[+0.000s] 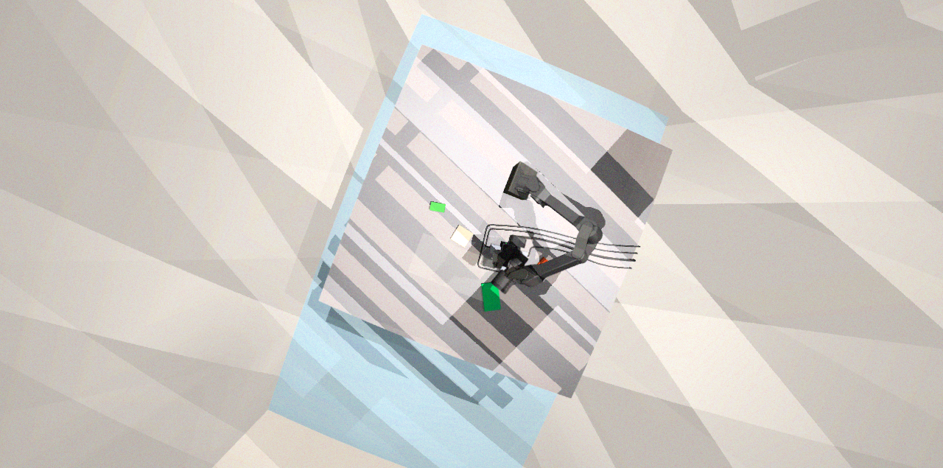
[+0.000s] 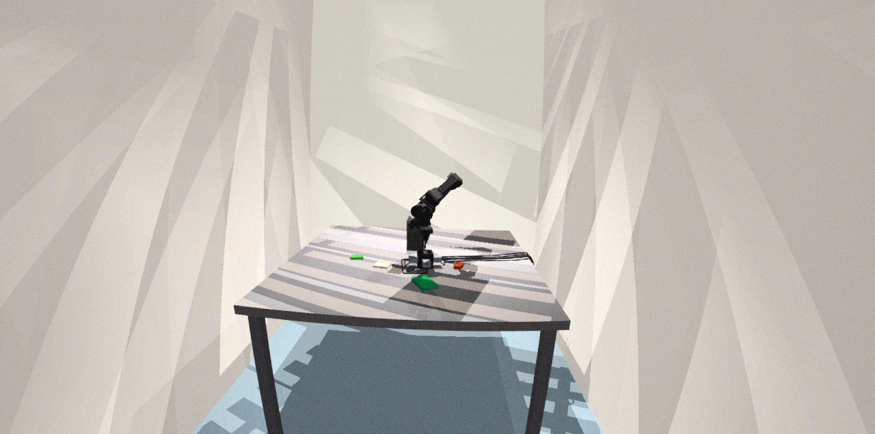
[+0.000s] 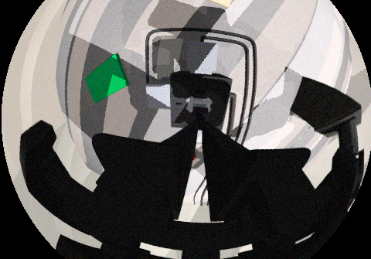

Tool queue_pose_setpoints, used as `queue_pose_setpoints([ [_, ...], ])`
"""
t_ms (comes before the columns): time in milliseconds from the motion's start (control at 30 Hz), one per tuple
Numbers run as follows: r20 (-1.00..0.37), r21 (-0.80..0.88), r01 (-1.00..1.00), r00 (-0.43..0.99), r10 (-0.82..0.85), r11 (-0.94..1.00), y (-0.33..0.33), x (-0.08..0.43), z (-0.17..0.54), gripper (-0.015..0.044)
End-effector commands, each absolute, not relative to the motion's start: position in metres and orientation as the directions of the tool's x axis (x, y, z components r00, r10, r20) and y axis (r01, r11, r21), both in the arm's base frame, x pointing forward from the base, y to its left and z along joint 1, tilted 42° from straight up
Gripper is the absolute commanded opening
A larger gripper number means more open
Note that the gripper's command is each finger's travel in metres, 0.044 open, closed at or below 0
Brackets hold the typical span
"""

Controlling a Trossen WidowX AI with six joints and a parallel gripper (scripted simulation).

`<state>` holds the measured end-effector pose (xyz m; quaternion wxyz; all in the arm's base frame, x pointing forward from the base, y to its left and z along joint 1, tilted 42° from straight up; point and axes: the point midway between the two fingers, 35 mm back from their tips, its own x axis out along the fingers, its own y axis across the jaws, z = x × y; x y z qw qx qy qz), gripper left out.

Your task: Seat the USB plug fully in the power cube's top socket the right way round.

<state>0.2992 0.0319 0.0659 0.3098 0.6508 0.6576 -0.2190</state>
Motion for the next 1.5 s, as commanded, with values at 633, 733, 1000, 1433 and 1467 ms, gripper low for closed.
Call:
queue_pose_setpoints([
  [633, -0.677, 0.119, 0.991, 0.038, 0.735, 0.058, 0.0354, 0.2995, 0.0647, 0.0],
  [733, -0.677, 0.119, 0.991, 0.038, 0.735, 0.058, 0.0357, 0.2996, 0.0644, 0.0],
  [1000, -0.677, 0.119, 0.991, 0.038, 0.735, 0.058, 0.0363, 0.2996, 0.0637, 0.0],
  [1433, -0.677, 0.119, 0.991, 0.038, 0.735, 0.058, 0.0374, 0.2997, 0.0626, 0.0],
  [1467, -0.677, 0.119, 0.991, 0.038, 0.735, 0.058, 0.0375, 0.2997, 0.0625, 0.0],
])
